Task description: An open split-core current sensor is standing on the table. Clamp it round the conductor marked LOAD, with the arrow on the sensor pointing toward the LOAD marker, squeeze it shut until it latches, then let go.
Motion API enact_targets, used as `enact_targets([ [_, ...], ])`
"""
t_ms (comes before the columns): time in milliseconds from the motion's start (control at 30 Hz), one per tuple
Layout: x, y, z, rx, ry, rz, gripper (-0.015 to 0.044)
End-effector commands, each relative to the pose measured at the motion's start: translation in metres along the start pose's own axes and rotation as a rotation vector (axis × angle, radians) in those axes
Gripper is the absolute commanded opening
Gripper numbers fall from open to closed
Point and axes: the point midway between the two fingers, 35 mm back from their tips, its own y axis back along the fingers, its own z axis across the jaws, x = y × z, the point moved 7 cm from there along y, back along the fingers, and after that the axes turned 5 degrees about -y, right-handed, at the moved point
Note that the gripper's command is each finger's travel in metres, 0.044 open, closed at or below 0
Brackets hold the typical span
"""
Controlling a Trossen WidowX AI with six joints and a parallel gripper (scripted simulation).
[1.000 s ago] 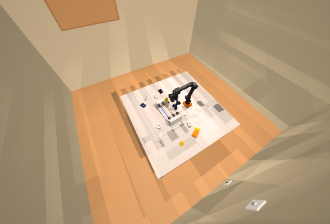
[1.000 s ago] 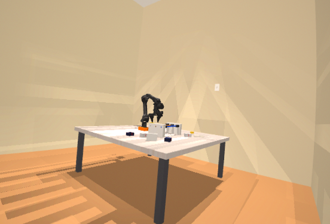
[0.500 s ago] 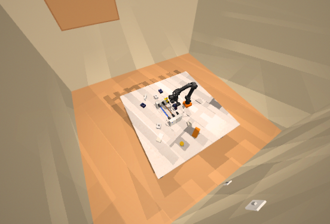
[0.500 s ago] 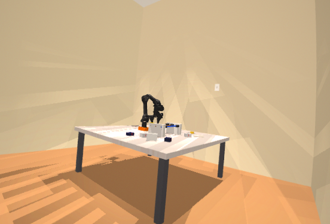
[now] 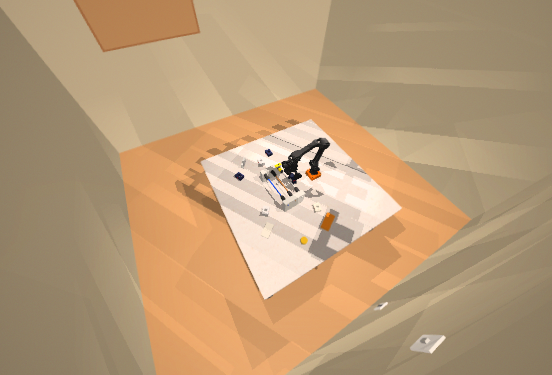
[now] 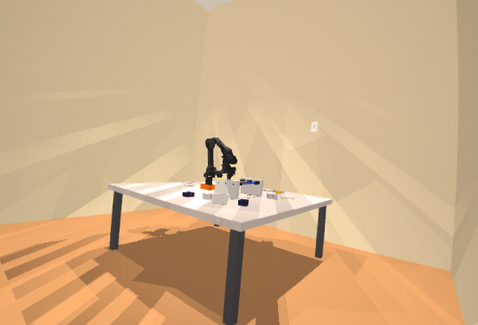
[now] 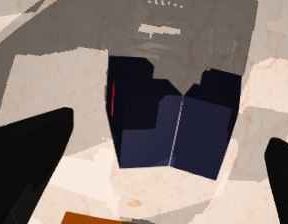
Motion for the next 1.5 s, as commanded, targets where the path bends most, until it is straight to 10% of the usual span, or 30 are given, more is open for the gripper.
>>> enact_targets([
  [0, 0.001, -0.007, 0.000, -0.002, 0.003, 0.002, 0.0440],
  [200, 0.002, -0.015, 0.000, -0.002, 0.003, 0.002, 0.0440],
  [400, 0.001, -0.011, 0.000, 0.000, 0.000, 0.001, 0.0282],
  [800, 0.001, -0.011, 0.000, 0.000, 0.000, 0.001, 0.0202],
  [1067, -0.004, 0.013, 0.000, 0.000, 0.001, 0.000, 0.0000],
  [1467, -0.007, 0.067, 0.000, -0.001, 0.002, 0.001, 0.0000],
])
